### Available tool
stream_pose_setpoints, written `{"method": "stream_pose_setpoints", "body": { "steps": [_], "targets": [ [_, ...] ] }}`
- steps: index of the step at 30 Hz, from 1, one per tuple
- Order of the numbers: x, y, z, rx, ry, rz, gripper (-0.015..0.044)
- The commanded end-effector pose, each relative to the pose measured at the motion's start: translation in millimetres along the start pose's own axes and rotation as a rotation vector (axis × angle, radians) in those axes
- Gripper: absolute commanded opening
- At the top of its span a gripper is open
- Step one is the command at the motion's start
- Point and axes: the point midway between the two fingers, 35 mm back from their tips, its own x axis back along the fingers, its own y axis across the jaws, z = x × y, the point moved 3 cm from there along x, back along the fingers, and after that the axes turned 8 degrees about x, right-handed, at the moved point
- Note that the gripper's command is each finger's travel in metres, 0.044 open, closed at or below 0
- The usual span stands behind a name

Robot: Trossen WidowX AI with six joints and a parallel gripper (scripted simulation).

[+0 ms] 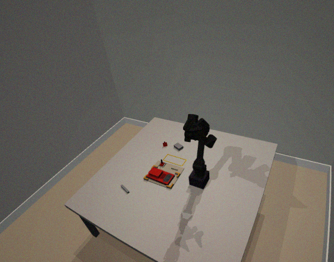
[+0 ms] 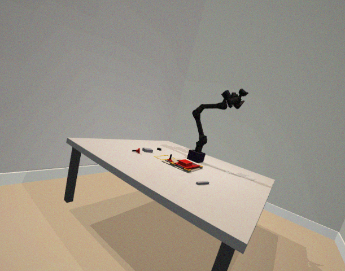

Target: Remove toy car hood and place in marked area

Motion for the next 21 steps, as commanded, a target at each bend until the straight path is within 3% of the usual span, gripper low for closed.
{"method": "stream_pose_setpoints", "body": {
  "steps": [1, 21],
  "targets": [
    [5.5, -5.0, 37.1, -0.054, 0.128, 0.029, 0.0440],
    [69.6, -32.6, 168.1, -0.192, 0.620, 0.172, 0.0440]
  ]
}}
